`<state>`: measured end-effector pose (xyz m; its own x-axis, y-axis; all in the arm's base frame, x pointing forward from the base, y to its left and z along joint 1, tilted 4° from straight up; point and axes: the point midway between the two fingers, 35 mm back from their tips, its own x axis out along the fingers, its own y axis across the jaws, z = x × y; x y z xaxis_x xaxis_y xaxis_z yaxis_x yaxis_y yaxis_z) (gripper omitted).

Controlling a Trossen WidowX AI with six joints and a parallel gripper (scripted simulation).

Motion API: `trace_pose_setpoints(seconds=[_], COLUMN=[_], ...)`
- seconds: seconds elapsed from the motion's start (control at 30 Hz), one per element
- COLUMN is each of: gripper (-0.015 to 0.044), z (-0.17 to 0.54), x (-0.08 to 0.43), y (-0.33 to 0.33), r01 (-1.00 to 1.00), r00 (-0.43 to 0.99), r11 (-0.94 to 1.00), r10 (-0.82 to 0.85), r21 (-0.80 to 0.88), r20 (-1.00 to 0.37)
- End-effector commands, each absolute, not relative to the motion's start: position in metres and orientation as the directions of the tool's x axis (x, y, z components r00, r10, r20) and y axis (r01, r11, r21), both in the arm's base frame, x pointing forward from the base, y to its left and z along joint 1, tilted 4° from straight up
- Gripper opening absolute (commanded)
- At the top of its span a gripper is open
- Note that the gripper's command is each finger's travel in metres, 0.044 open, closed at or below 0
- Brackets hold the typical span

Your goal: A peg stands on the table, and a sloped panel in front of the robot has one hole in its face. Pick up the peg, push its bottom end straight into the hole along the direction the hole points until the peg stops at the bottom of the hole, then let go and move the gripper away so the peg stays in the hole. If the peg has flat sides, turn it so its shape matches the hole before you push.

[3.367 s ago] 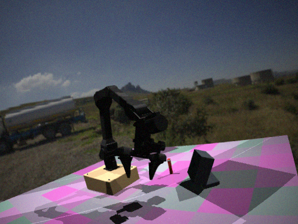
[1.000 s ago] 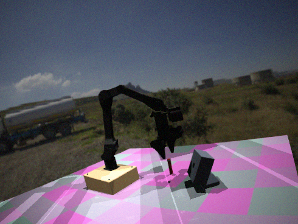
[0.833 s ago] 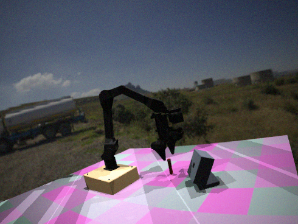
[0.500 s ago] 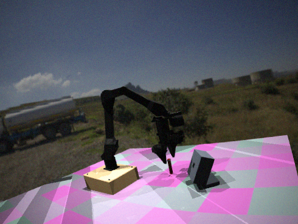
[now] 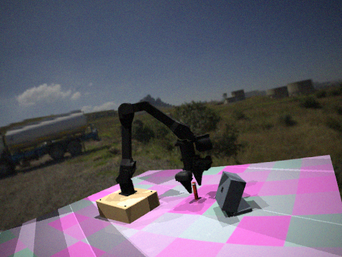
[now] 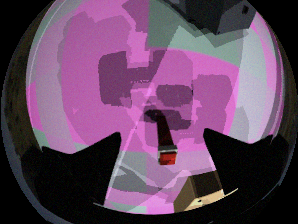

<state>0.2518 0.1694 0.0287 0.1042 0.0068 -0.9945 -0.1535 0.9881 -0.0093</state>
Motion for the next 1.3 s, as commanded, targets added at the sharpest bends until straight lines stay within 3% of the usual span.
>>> trace_pose_setpoints(seconds=[0.0,0.13,0.63,0.87,1.27], gripper=[0.0440,0.0440,0.0046,0.0000,0.0000], z=[0.021,0.018,0.022,0.022,0.067], x=[0.250,0.250,0.251,0.251,0.250], y=[0.169,0.169,0.169,0.169,0.170], r01=[-0.156,-0.156,-0.153,-0.153,-0.155], r00=[0.094,0.094,0.102,0.102,0.097], r11=[0.988,0.988,0.988,0.988,0.988], r10=[0.006,0.006,0.005,0.005,0.006], r21=[-0.008,-0.008,-0.011,-0.011,-0.009], r20=[-0.996,-0.996,-0.995,-0.995,-0.995])
